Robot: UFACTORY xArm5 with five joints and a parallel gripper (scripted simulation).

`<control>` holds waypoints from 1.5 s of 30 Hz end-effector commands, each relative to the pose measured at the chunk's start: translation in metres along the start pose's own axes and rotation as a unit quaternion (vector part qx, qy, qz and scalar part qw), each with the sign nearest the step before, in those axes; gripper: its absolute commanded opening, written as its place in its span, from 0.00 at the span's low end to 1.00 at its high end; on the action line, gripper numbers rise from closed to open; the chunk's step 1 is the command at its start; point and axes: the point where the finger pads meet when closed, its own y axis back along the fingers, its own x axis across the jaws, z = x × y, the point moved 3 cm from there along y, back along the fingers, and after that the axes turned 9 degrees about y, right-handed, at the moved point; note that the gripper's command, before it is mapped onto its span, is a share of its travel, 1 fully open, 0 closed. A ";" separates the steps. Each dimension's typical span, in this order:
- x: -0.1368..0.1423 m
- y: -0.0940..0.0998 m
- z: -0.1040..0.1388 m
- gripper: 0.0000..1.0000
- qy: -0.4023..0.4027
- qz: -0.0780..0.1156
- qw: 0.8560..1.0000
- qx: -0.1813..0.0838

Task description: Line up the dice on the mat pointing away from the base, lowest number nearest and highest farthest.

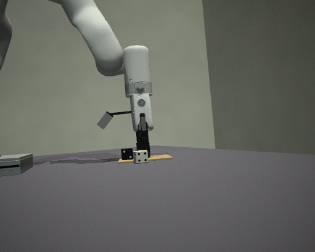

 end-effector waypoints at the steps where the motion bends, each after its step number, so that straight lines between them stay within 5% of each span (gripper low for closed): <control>1: 0.000 0.001 0.001 0.35 0.000 0.000 1.000 -0.002; 11: 0.000 0.001 0.001 0.47 0.000 0.000 1.000 -0.002; 26: 0.000 0.004 0.001 0.47 0.000 0.000 1.000 -0.002; 45: 0.000 0.080 0.001 0.47 0.000 0.000 1.000 -0.002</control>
